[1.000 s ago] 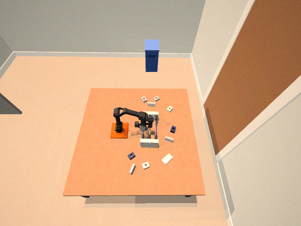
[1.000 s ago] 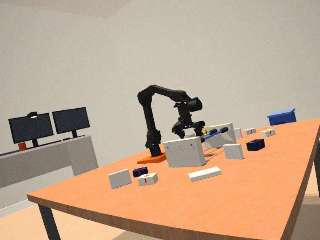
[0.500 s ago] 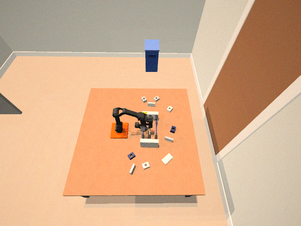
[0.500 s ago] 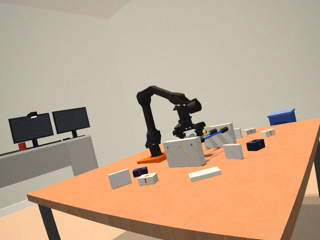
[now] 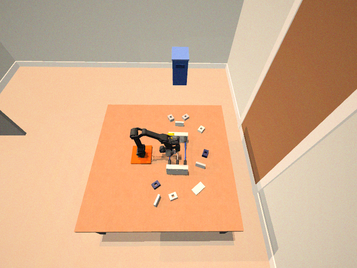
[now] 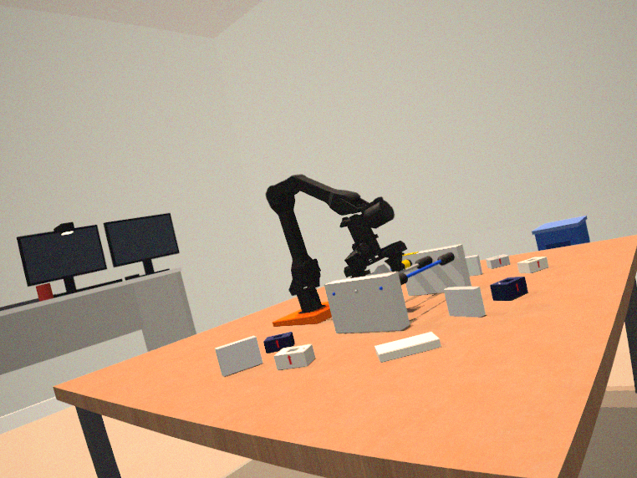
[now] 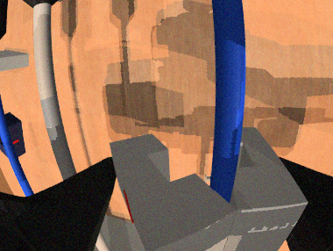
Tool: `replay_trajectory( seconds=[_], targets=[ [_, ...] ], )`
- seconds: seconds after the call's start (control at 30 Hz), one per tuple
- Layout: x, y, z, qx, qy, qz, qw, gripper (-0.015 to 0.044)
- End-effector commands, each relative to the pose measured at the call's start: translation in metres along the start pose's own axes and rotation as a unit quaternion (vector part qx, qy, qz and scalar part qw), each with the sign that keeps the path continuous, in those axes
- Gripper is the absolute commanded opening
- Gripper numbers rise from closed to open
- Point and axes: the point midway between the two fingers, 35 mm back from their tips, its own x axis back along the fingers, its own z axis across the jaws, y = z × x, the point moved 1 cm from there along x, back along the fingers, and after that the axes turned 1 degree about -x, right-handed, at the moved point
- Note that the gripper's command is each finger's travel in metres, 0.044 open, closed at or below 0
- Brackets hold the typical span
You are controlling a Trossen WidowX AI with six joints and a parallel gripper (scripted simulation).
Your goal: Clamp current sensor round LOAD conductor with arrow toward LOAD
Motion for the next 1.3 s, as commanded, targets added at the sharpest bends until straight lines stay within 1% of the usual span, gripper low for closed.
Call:
replay_trajectory(
  seconds=[0.0, 0.53, 0.9, 1.27],
  targets=[
    [0.0004, 0.0, -0.0001, 0.0, -0.003, 0.0, 1.0, 0.0393],
    [0.0004, 0.0, -0.0001, 0.0, -0.003, 0.0, 1.0, 0.0287],
    [0.0004, 0.0, -0.0001, 0.0, -0.003, 0.0, 1.0, 0.0],
    [0.0004, 0.0, -0.0001, 0.0, -0.003, 0.0, 1.0, 0.0]
  ],
)
